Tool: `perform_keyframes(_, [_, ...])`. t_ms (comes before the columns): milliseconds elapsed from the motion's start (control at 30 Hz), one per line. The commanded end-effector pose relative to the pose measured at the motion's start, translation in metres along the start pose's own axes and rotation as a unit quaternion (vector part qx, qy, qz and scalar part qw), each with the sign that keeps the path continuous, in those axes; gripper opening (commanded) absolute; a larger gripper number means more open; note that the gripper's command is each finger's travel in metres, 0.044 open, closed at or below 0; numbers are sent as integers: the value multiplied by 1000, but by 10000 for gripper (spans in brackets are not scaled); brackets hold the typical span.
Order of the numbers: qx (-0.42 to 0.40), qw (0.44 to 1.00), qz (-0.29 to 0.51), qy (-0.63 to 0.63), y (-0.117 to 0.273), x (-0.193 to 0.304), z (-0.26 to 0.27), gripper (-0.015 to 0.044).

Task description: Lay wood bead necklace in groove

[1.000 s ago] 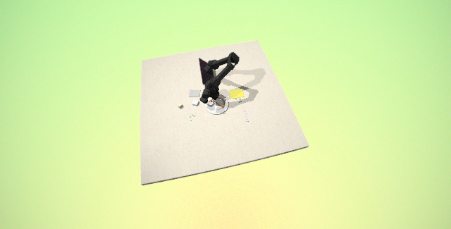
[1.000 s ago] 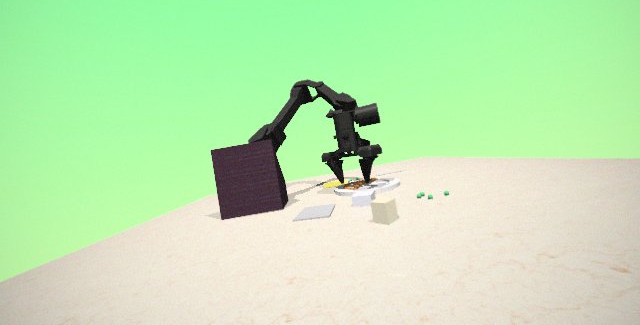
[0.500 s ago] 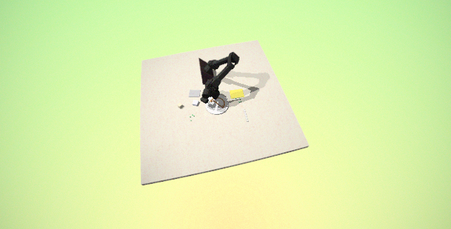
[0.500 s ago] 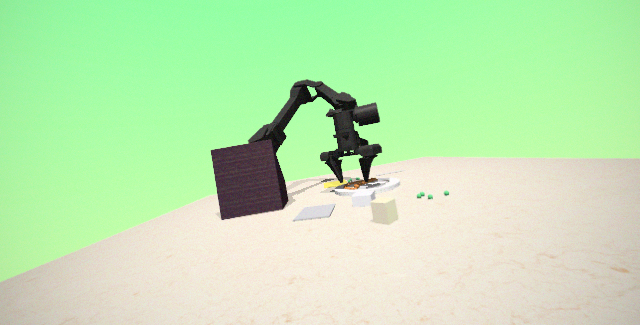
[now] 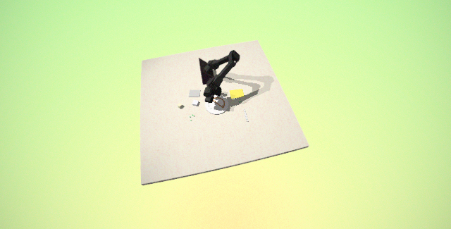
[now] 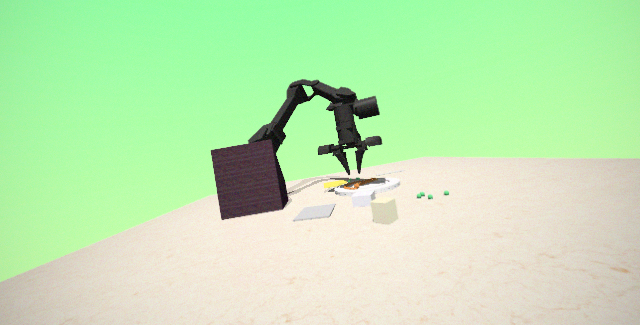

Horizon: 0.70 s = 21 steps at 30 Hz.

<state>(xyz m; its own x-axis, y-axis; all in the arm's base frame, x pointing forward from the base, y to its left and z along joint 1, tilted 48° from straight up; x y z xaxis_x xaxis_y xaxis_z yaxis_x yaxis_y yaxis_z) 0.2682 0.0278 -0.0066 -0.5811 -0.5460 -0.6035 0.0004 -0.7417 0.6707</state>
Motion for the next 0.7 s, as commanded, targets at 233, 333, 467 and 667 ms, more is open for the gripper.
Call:
perform_keyframes(233, [3,1000,2,10,-8,-1,-2,120])
perform_keyframes(333, [3,1000,2,10,-12,-1,-2,120])
perform_keyframes(467, [2,1000,1,9,-18,-1,-1,120])
perform_keyframes(667, [1,1000,1,9,-28,-1,-1,120])
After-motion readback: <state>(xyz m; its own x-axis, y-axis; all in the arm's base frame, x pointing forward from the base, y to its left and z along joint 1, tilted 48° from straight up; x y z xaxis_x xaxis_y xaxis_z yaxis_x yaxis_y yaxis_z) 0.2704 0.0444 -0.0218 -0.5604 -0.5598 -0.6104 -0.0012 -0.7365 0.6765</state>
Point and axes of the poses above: the point midway between the two fingers, 35 mm back from their tips, its own y axis back along the fingers, its own z axis across the jaws, x = y × z, the point moved 2 cm from there along y, back along the fingers, and after that the axes turned 14 degrees about -y, right-handed, at the moved point
